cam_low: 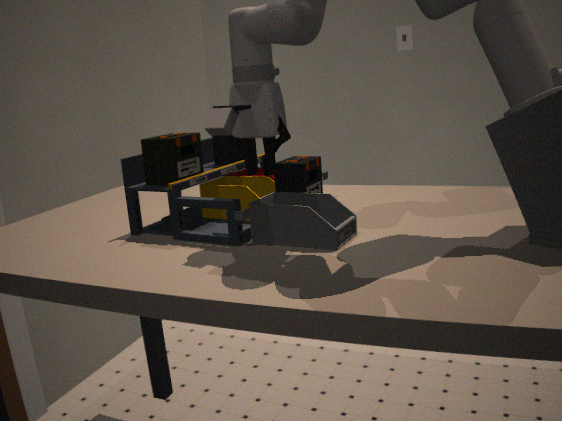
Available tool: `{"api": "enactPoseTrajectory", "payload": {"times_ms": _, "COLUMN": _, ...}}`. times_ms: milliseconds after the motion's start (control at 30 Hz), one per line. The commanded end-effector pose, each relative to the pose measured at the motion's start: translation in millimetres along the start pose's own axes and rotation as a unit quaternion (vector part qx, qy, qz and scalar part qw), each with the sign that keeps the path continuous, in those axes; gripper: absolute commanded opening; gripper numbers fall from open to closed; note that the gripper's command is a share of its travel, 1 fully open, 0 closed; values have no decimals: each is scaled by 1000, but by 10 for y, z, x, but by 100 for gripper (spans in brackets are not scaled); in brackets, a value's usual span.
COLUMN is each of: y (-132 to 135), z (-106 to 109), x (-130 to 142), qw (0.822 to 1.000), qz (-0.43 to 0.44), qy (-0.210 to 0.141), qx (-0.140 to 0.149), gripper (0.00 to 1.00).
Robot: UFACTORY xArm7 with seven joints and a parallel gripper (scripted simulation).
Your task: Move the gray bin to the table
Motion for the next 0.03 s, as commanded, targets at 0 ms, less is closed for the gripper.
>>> {"api": "enactPoseTrajectory", "payload": {"times_ms": 0, "y": 11, "z": 7, "x": -5, "qw": 1000, "qz": 0, "qy": 1, "qx": 1, "gripper": 33}}
Point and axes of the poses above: the point where the finger pads meet when closed, its own z axis back along the fingers, its own y axis across the jaws, x = y × z, the point moved 1 cm from there along z, back along the fingers, and after that the axes turned 7 degrees about z, right-handed, at the moved point
